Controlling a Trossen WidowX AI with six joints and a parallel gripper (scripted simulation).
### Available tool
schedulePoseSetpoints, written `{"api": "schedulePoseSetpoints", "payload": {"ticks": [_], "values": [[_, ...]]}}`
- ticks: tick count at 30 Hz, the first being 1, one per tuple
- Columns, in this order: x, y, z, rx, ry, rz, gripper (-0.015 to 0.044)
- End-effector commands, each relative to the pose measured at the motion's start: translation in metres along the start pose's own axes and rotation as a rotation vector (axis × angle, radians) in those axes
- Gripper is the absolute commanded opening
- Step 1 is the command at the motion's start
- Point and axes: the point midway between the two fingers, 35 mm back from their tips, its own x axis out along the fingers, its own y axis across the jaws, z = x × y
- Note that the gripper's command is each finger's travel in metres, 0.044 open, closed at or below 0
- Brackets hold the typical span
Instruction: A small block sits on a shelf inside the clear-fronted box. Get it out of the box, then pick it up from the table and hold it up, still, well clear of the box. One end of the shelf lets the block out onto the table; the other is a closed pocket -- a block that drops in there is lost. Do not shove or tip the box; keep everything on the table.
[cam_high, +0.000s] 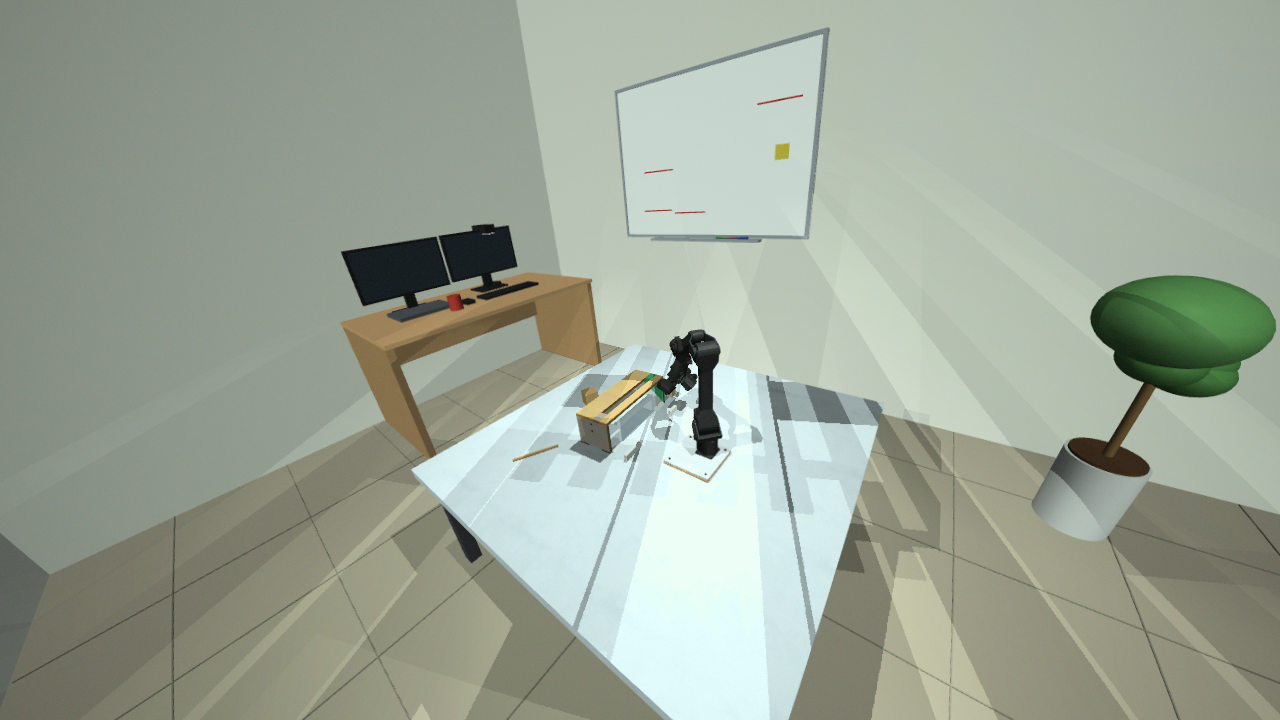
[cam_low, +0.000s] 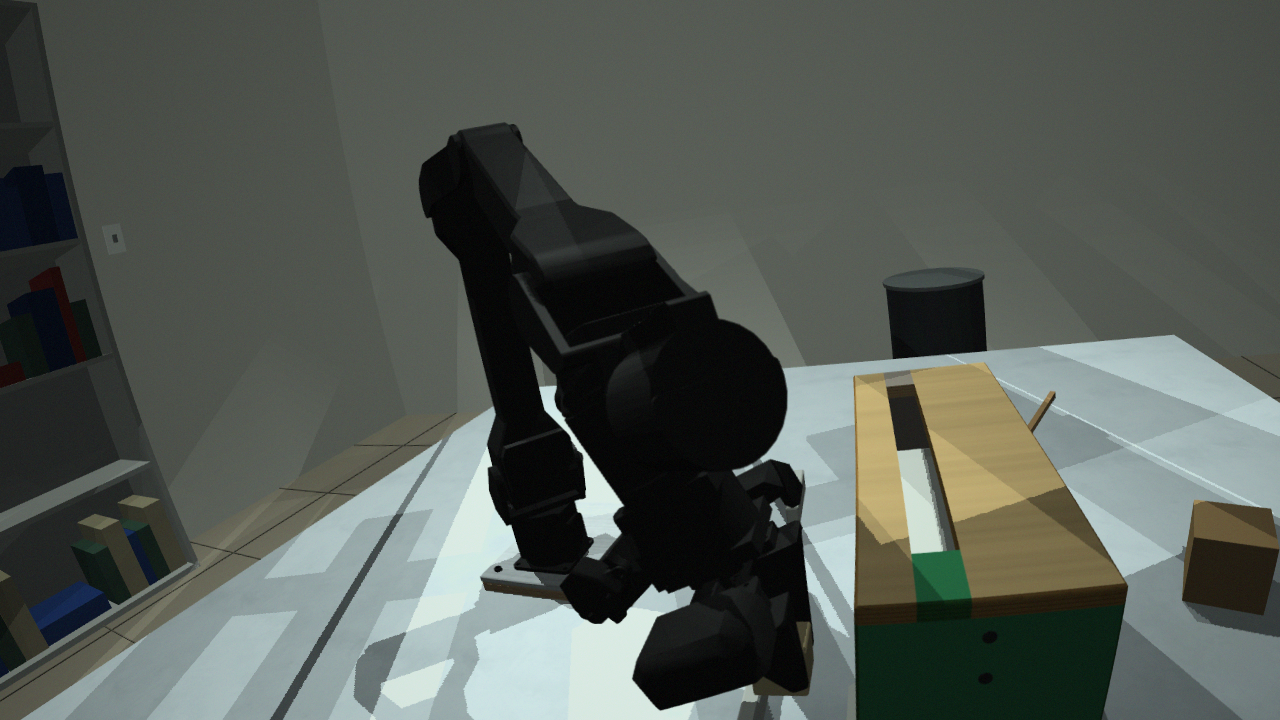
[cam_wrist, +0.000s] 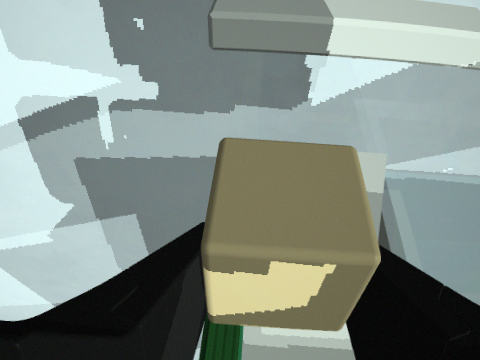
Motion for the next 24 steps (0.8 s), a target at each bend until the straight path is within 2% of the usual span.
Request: {"api": "schedulePoseSetpoints", "payload": {"ticks": [1,24], "values": [[-0.007,-0.003,-0.001,0.018,-0.007,0.0,0.0],[-0.097,-0.049,-0.004,0.461,0.047,0.218,0.0]]}}
